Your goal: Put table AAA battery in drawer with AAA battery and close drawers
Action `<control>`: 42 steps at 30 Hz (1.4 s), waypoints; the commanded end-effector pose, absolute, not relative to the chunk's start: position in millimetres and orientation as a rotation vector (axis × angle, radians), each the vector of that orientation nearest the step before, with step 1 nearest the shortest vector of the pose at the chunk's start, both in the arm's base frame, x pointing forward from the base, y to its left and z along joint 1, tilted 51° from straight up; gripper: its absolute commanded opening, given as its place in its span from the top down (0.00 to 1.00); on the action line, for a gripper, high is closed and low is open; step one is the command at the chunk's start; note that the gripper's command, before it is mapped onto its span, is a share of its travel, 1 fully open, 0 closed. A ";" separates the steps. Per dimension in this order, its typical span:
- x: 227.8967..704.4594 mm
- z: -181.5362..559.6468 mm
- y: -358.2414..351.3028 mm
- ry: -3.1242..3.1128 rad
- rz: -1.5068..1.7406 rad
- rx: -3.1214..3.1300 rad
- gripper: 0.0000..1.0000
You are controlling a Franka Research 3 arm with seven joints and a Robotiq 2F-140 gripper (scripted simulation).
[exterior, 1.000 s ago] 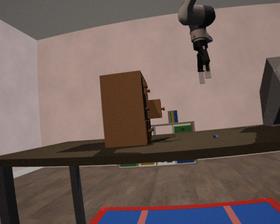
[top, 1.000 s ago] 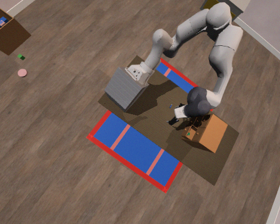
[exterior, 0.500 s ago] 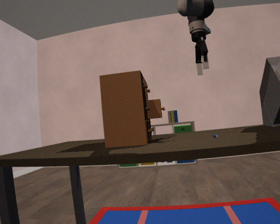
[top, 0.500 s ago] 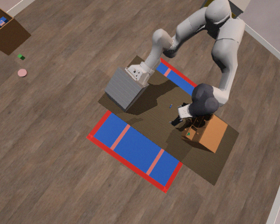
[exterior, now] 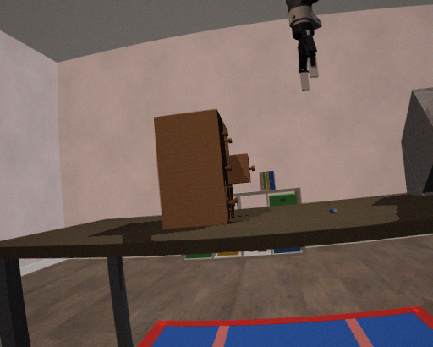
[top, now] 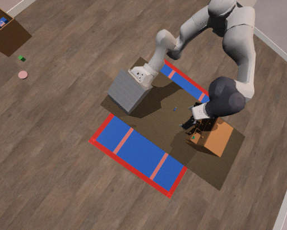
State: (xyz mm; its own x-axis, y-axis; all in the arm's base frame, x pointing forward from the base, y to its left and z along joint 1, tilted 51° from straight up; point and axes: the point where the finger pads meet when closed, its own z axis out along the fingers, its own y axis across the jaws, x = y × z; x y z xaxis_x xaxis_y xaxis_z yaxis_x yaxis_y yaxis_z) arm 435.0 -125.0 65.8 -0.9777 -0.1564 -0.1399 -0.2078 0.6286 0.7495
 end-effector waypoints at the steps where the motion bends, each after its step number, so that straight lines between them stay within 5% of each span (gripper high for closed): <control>1: 428.6 72.0 -121.0 2.790 1.340 -0.300 0.00; 10: 443.6 72.9 -119.3 2.790 1.340 -0.300 0.00; 28: 562.4 80.1 -105.1 2.790 1.340 -0.300 0.00; 42: 577.6 78.0 -99.0 2.801 1.342 -0.286 0.00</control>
State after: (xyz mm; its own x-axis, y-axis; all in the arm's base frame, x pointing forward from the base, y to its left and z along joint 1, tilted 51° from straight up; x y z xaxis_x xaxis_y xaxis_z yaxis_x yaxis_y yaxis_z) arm 574.1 -104.2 78.9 -0.9756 -0.1759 -0.1314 -0.2129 0.6115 0.7621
